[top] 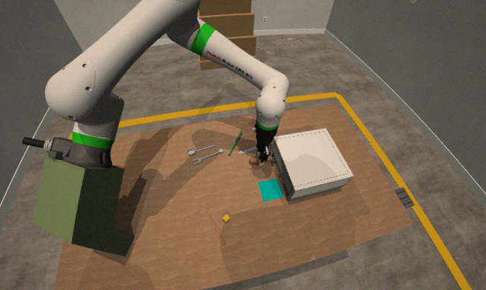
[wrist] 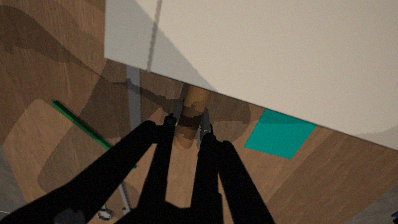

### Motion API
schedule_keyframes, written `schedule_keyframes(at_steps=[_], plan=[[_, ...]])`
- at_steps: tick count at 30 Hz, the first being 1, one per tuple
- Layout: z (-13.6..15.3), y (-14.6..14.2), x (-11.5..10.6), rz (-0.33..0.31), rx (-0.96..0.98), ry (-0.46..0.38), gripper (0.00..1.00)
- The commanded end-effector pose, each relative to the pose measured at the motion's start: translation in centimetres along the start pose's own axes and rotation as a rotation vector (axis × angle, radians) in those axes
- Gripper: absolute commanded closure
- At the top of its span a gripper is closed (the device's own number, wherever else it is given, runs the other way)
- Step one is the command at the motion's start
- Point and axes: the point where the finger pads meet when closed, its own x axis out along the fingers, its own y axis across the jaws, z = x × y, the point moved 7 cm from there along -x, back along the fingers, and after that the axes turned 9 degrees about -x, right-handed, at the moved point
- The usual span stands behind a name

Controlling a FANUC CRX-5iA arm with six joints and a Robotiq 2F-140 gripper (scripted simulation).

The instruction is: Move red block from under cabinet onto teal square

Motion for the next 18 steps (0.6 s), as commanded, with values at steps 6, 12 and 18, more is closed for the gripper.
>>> schedule_keyframes(at_steps=[6,12,18], plan=[[0.0,0.0,0.0,0.0,0.0,0.0,1.0],[0.1,0.4,0.0,0.0,0.0,0.0,1.0],[0.2,1.5,0.0,0.0,0.0,0.0,1.0]])
